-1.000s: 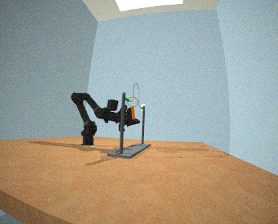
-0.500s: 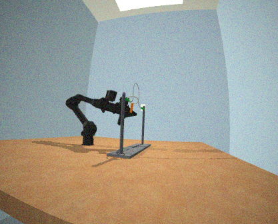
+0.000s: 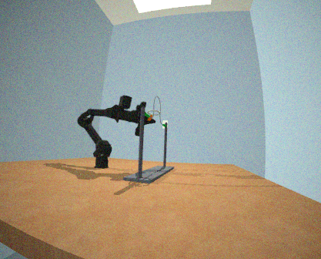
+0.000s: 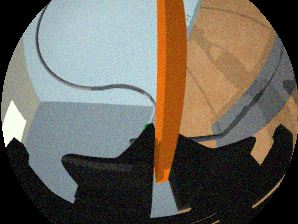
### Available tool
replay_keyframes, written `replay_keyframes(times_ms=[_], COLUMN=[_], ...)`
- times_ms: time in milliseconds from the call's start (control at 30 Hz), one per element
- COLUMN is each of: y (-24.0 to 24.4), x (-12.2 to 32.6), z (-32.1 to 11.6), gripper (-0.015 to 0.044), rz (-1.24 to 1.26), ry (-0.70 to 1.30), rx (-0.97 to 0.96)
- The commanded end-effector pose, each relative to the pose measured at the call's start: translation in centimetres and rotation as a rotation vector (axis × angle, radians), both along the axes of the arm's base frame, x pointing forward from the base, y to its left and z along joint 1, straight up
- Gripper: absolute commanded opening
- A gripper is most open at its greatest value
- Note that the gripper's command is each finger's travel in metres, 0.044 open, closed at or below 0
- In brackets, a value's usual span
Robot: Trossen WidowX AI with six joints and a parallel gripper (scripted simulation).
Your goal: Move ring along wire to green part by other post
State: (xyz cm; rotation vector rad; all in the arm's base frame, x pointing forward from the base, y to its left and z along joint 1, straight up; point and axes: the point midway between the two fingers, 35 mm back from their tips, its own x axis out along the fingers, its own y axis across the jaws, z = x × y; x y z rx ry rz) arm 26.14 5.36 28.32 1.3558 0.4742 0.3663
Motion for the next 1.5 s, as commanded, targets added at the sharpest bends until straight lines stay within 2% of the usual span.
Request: replay_keyframes(times_ms=[0,367,667,1100,1467], y=[0.2,0.2,0.0,-0.1,-0.2], x=[-0.1,-0.2,-0.2,-0.2,-0.2], z=[1.4,4.4,5.6,5.6,4.8], gripper=[-0.0150,-0.0150,-0.0150,-0.0150,-0.0150], rz=[0.007,0.008,0.008,0.005,-0.001], ry=[-0.007,-0.003,0.005,0.023,0.043], rx=[0.068,0.229,0.253,0.135,-0.037])
